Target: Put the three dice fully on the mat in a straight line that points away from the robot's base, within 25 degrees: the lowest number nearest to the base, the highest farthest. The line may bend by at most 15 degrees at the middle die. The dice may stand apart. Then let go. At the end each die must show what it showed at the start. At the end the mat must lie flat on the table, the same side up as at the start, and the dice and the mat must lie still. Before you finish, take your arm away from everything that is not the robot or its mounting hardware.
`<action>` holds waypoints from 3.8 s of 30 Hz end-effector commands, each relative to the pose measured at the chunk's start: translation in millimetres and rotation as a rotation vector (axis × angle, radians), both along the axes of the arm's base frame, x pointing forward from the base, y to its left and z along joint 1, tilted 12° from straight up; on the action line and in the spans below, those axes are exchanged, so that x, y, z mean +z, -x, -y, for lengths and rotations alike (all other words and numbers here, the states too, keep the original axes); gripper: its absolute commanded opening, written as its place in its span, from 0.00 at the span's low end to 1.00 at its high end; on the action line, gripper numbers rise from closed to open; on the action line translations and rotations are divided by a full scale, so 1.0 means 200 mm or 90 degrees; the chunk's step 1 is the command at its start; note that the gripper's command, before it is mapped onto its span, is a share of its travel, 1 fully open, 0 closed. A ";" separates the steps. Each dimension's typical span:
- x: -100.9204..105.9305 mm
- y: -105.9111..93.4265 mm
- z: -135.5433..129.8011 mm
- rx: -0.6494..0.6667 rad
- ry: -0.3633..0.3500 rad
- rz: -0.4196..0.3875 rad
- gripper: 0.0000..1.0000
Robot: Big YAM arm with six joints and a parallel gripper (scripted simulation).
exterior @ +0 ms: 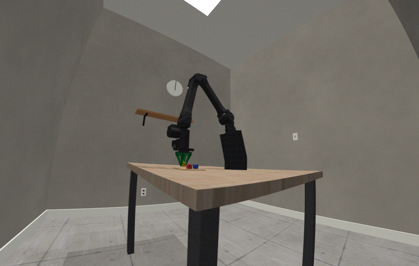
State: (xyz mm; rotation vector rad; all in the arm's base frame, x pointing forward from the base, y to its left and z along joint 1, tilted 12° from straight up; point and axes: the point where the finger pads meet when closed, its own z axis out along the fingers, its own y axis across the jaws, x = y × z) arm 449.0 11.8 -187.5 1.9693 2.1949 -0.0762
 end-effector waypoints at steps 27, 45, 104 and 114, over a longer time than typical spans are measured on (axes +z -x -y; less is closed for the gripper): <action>0.03 -0.14 0.00 0.008 -0.003 0.045 0.20; 0.03 -0.14 0.00 0.008 -0.003 0.045 0.20; 0.01 -0.10 0.00 0.011 -0.002 0.035 0.20; 0.01 -0.10 0.00 0.011 -0.002 0.035 0.20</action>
